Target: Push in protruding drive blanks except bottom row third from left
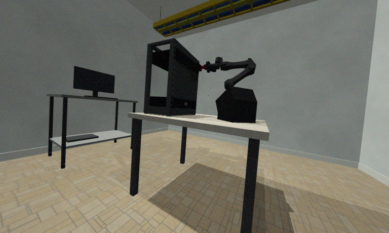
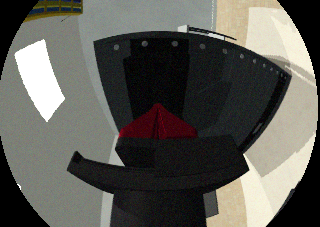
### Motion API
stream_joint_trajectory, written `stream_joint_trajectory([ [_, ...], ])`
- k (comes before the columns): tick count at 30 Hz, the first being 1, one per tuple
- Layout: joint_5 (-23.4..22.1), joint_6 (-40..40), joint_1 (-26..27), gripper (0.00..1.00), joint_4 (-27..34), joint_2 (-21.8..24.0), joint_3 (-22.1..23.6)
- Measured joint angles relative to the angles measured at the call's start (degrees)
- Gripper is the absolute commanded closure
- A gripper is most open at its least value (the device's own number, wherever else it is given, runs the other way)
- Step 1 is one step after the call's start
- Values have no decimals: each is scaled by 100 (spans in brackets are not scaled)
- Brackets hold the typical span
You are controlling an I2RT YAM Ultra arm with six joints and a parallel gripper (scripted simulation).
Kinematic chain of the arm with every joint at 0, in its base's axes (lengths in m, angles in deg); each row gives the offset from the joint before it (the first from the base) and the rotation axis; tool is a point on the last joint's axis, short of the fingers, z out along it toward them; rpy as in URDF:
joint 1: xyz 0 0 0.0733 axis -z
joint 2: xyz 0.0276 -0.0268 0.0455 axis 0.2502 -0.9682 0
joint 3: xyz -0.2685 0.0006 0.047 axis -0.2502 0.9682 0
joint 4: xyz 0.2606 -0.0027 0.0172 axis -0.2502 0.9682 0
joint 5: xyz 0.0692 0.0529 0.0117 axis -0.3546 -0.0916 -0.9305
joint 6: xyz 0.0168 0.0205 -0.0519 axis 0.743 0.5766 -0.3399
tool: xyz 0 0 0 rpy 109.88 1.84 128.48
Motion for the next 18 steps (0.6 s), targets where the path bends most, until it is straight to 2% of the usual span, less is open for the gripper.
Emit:
stream_joint_trajectory([
  [14, 160, -55, -24, 100, -7, -4, -9],
  [18, 59, -26, 203, 100, -98, -142, -9],
])
